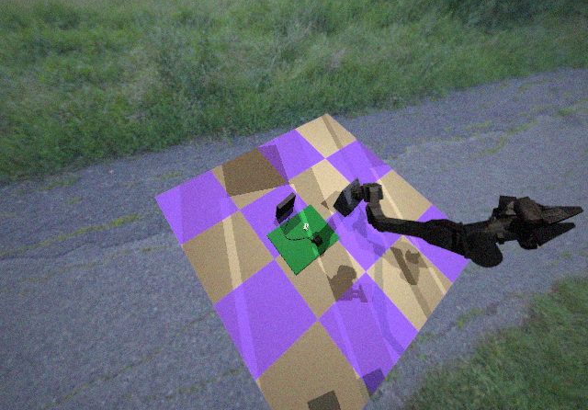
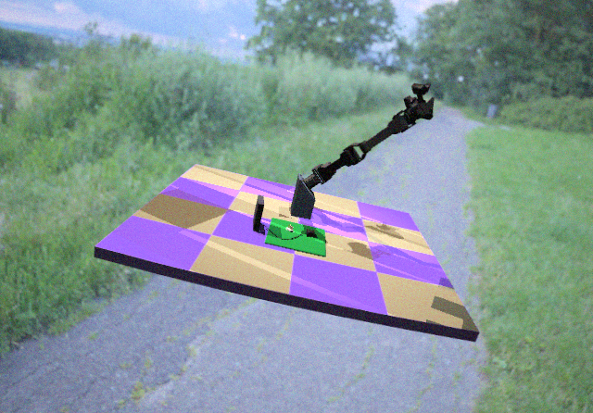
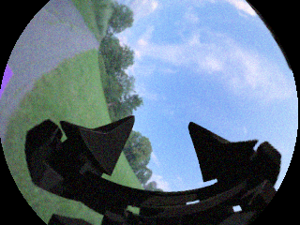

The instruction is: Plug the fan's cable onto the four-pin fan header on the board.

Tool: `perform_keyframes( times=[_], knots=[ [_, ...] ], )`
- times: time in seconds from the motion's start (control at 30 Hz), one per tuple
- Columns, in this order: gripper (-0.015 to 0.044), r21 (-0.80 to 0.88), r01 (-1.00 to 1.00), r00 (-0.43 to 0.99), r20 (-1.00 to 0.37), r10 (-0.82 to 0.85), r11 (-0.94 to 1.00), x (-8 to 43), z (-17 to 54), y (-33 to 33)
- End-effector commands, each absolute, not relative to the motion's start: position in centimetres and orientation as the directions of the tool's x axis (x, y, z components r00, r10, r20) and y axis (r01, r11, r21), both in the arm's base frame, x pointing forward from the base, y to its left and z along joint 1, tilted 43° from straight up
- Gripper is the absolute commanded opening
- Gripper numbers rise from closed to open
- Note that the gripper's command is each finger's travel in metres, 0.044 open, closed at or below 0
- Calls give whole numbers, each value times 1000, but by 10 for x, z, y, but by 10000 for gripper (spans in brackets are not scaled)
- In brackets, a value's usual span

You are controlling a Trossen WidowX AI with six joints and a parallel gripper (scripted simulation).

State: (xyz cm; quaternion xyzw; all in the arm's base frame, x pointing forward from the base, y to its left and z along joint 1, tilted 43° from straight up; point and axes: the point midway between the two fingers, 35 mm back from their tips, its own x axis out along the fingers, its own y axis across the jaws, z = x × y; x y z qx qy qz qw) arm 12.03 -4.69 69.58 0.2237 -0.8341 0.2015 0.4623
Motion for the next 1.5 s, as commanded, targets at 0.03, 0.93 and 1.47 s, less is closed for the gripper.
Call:
perform_keyframes(
  times=[0.03,0.93,1.47],
  knots=[
    [440,-129,-559,-473,861,-187,819,120,696,-47],
    [210,-841,35,-774,319,547,540,-143,620,117],
    [210,-991,108,-453,-121,883,-81,-91,500,303]
  ],
)
